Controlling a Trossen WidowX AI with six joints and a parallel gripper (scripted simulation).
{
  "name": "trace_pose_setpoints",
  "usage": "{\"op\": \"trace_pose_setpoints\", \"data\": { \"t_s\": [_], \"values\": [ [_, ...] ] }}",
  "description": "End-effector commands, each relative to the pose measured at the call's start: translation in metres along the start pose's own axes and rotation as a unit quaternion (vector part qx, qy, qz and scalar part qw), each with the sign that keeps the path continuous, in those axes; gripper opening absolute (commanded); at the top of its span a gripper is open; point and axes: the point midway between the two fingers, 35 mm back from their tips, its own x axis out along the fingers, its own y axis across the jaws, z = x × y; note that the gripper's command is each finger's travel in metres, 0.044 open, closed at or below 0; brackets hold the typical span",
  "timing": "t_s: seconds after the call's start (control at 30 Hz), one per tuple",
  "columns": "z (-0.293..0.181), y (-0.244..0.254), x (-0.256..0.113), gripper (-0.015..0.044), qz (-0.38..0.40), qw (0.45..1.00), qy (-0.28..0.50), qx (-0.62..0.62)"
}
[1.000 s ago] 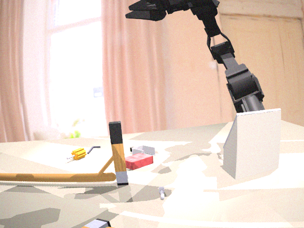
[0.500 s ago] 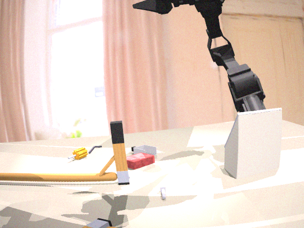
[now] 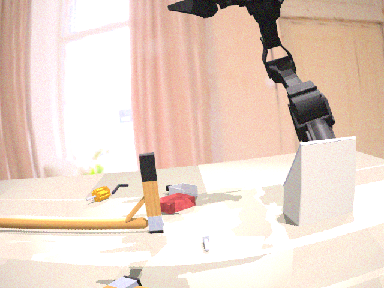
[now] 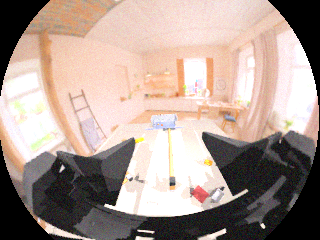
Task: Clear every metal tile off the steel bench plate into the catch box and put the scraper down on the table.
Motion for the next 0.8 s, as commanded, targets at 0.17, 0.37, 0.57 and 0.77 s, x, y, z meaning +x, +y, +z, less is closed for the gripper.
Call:
{"op": "trace_pose_setpoints", "data": {
  "t_s": [0.17, 0.37, 0.57, 0.77],
  "values": [
    [0.000, -0.001, 0.000, 0.0440, -0.002, 1.000, 0.000, -0.001],
    [-0.006, 0.000, 0.007, 0.0440, -0.005, 1.000, 0.012, -0.005],
    [-0.024, 0.002, 0.025, 0.0440, -0.010, 0.999, 0.042, -0.012],
    [-0.043, 0.003, 0.041, 0.0440, -0.015, 0.997, 0.074, -0.018]
  ]
}}
